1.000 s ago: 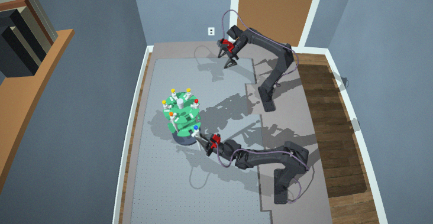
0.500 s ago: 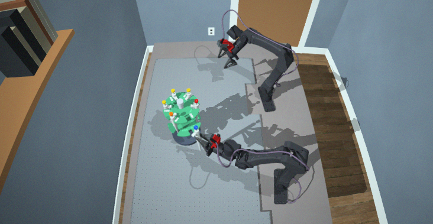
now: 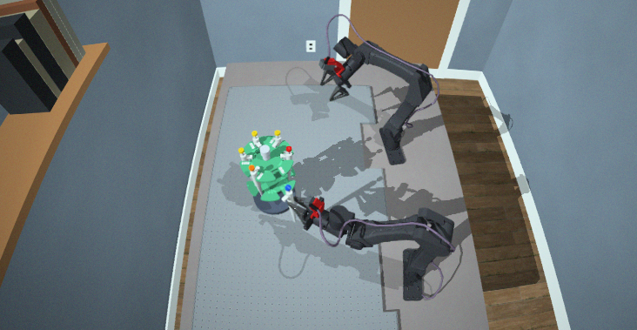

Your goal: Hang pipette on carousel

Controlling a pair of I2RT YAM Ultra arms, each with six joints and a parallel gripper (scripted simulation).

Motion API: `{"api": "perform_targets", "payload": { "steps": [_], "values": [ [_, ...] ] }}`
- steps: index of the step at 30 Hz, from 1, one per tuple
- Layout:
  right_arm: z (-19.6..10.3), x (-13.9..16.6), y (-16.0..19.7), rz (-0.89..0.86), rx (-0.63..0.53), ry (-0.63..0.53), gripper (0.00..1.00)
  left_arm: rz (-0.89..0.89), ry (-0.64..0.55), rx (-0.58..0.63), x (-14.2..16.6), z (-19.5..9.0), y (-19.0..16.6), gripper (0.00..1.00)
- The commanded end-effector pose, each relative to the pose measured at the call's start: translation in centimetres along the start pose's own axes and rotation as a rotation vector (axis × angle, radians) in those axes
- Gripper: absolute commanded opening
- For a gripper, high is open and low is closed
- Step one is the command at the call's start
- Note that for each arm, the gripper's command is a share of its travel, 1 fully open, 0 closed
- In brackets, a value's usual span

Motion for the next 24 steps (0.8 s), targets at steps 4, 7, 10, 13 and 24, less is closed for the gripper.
{"api": "perform_targets", "payload": {
  "steps": [4, 7, 10, 13, 24],
  "values": [
    [-0.6, -0.81, -0.28, -0.022, 0.013, -0.038, 1.0, 0.014, -0.085, 0.008, -2.26, 0.44, -0.3, 0.12],
    [-0.6, -0.81, -0.28, -0.022, 0.013, -0.038, 1.0, 0.014, -0.085, 0.008, -2.26, 0.44, -0.3, 0.12],
    [-0.6, -0.81, -0.28, -0.022, 0.013, -0.038, 1.0, 0.011, -0.055, 0.0, -1.37, 0.11, -0.02, 0.12],
    [-0.6, -0.81, -0.28, -0.022, 0.013, -0.038, 1.0, 0.011, -0.055, 0.0, -1.37, 0.11, -0.02, 0.12],
    [-0.6, -0.81, -0.28, -0.022, 0.013, -0.038, 1.0, 0.011, -0.055, 0.0, -1.37, 0.11, -0.02, 0.12]
  ]
}}
Point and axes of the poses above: on each arm, the point where the finger pads meet when closed, its own z axis out along the fingers, its own y axis across the jaws, x = y × z, the point moved 8 cm from there along -z, back along the fingers, and after that the axes turned 3 degrees about z, right-handed, at the moved point
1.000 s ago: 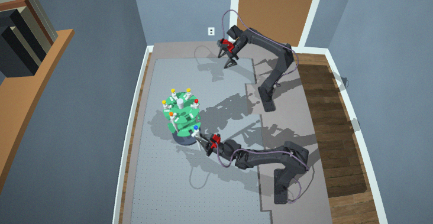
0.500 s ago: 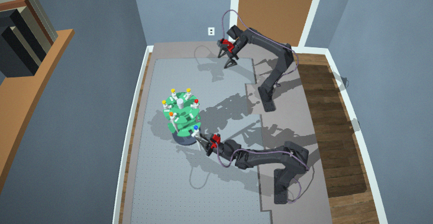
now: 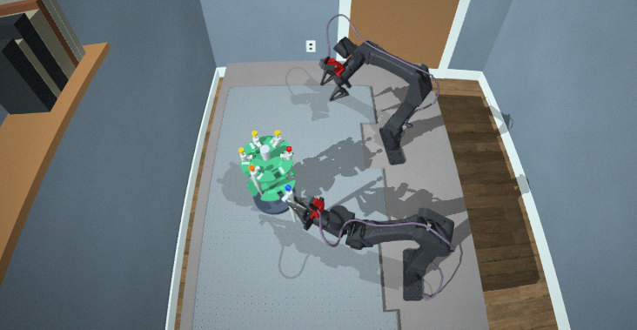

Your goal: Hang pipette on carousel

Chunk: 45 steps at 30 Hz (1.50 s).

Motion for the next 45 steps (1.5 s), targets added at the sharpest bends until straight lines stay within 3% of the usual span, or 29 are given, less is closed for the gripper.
{"api": "perform_targets", "payload": {
  "steps": [1, 5, 6, 23, 45],
  "values": [
    [-0.6, -0.8, -0.3, -0.022, 0.013, -0.038, 1.0, 0.011, -0.055, 0.0, -1.4, 0.1, 0.0, 0.12],
    [-0.6, -0.8, -0.3, -0.022, 0.013, -0.038, 1.0, 0.011, -0.055, 0.0, -1.4, 0.1, 0.0, 0.12],
    [-0.6, -0.8, -0.3, -0.022, 0.013, -0.038, 1.0, 0.019, -0.106, 0.007, -3.2, 0.1, -0.3, 0.12],
    [-0.6, -0.8, -0.3, -0.022, 0.013, -0.038, 1.0, 0.018, -0.1, 0.001, -4.9, -0.3, -0.3, 0.12],
    [-0.6, -0.8, -0.3, -0.022, 0.013, -0.038, 1.0, 0.018, -0.1, 0.001, -4.9, -0.3, -0.3, 0.12]
  ]
}}
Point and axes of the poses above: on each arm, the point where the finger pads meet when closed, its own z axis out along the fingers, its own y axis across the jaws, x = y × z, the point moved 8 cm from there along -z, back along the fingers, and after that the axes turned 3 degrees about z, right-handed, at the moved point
